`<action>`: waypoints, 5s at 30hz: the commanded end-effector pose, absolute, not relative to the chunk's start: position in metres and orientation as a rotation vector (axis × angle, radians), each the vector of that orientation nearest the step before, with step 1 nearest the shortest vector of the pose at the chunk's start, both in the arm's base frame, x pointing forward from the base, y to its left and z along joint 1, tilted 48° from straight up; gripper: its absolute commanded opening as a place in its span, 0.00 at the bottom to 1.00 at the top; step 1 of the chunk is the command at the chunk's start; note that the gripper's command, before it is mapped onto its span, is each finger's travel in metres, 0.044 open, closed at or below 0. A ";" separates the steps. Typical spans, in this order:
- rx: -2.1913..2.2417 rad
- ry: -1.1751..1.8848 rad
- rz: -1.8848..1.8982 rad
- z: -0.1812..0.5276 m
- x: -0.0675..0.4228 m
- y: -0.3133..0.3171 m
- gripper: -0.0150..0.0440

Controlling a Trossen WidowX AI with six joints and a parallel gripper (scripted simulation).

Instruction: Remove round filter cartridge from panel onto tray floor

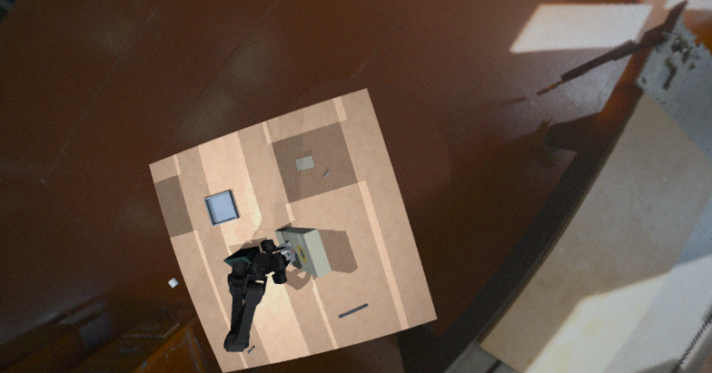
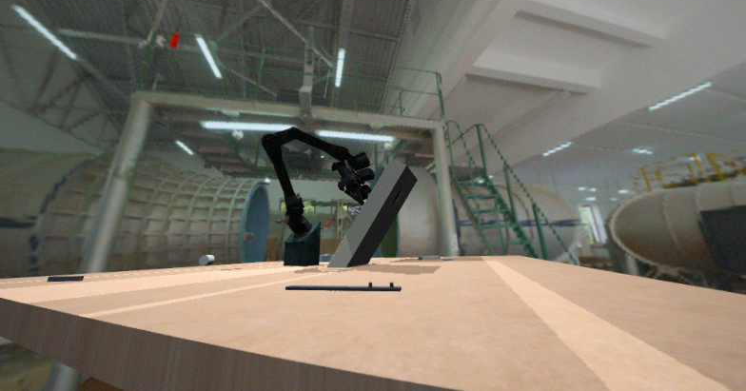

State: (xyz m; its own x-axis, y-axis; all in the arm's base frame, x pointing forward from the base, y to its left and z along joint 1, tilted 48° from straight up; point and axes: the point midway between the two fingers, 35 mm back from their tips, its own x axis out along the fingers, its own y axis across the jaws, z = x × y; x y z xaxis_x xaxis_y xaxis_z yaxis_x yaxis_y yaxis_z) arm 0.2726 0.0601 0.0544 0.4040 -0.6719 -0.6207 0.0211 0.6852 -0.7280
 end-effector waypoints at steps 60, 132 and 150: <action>-0.712 1.076 -0.487 0.065 0.265 0.183 0.25; -1.368 1.527 1.317 -0.191 -0.064 0.196 0.25; -1.379 1.529 1.314 -0.226 -0.069 0.153 0.34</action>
State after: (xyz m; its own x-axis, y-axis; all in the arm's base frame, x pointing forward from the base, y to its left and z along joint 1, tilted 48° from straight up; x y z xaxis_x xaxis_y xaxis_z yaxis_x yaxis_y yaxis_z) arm -0.0689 0.1521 -0.2263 -0.2017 -0.2806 -0.9384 -0.9704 -0.0723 0.2303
